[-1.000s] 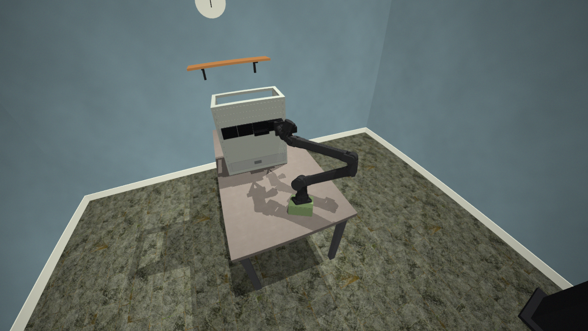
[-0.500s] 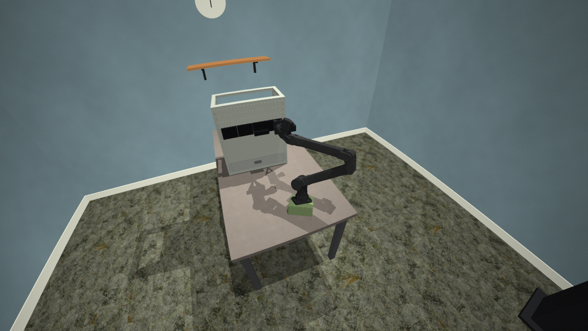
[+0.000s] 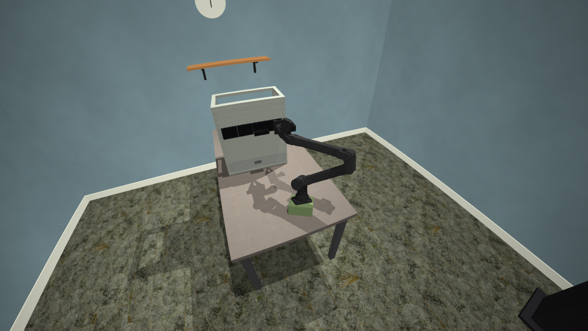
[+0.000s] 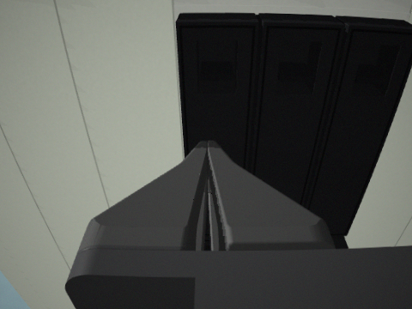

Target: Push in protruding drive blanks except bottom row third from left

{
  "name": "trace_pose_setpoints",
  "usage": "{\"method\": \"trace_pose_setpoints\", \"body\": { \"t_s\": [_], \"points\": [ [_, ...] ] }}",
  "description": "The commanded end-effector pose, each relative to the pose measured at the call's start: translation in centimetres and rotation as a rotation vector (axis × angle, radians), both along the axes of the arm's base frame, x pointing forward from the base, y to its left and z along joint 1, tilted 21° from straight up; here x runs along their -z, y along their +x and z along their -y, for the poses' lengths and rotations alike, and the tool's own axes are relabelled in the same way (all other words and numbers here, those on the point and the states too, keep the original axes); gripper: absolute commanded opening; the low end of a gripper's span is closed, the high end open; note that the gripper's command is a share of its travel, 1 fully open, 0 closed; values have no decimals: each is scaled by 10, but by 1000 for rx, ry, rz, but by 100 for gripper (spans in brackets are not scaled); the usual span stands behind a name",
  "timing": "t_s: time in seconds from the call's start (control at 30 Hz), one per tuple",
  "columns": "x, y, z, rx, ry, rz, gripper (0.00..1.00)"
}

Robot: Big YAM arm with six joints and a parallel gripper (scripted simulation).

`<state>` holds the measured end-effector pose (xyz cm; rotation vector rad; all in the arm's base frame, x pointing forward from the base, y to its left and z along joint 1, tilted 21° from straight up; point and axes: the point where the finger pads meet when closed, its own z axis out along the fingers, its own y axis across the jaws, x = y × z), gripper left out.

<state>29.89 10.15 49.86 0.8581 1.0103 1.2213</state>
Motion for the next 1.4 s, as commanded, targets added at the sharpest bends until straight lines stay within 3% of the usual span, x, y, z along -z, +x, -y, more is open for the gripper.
{"method": "trace_pose_setpoints", "body": {
  "t_s": [0.0,0.97,1.03,1.37],
  "points": [
    [-29,12,6,30,32,21,0],
    [-27,10,6,34,30,17,0],
    [13,11,1,40,-31,-40,0],
    [17,-38,0,18,1,-5,0]
  ]
}}
